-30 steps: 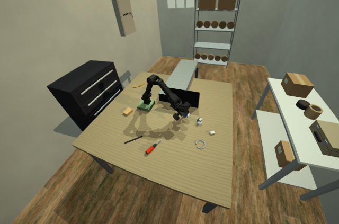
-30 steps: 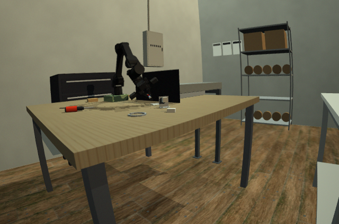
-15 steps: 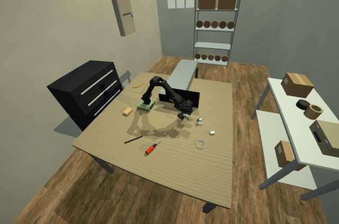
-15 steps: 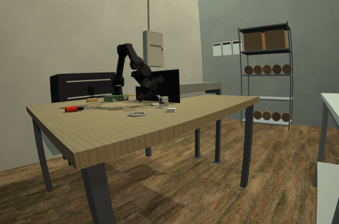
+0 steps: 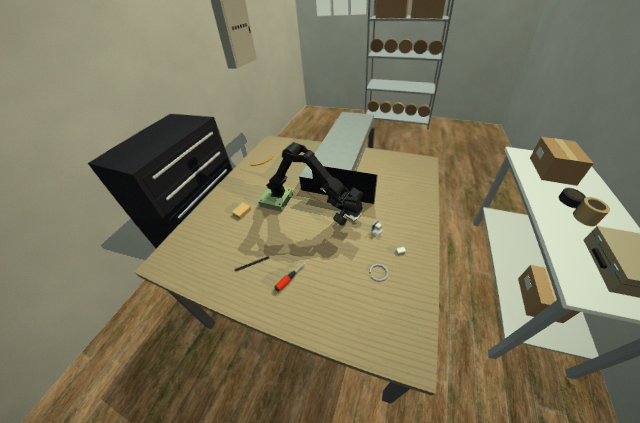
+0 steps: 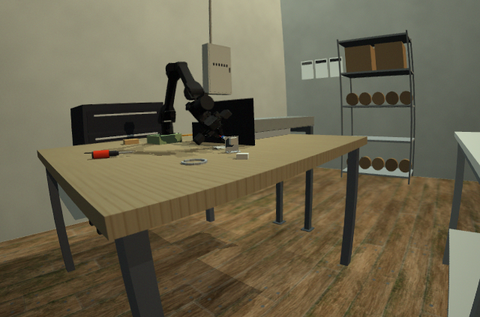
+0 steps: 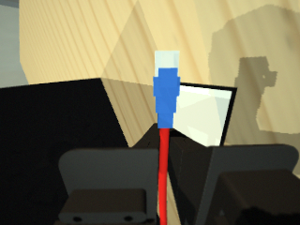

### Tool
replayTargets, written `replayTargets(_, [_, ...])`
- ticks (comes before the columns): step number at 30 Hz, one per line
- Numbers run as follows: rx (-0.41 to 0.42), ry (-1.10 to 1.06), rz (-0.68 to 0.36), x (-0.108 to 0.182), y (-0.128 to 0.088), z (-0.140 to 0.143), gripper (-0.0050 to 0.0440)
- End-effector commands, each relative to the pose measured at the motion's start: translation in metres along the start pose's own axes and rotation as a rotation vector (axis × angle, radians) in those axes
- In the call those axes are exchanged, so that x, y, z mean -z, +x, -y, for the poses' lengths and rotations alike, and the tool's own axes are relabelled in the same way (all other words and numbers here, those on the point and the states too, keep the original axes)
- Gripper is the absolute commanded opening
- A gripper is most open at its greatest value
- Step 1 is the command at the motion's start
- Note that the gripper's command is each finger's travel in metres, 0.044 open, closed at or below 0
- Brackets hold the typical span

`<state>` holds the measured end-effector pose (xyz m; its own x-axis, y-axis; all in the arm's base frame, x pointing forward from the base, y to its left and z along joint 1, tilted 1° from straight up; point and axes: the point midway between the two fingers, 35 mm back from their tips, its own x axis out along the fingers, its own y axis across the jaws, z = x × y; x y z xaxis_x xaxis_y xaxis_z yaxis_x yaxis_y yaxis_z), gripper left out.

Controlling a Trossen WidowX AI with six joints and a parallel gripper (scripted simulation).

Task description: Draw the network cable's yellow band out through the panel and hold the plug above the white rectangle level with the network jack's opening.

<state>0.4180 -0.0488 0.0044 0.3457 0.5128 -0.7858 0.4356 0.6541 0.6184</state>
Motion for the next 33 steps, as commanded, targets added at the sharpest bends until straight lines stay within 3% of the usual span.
replayTargets(1, [-0.016,-0.023,0.026,0.005,-0.01,-0.012,-0.005])
replayTargets(33, [-0.016,-0.021,0.028,0.003,-0.005,-0.007,-0.005])
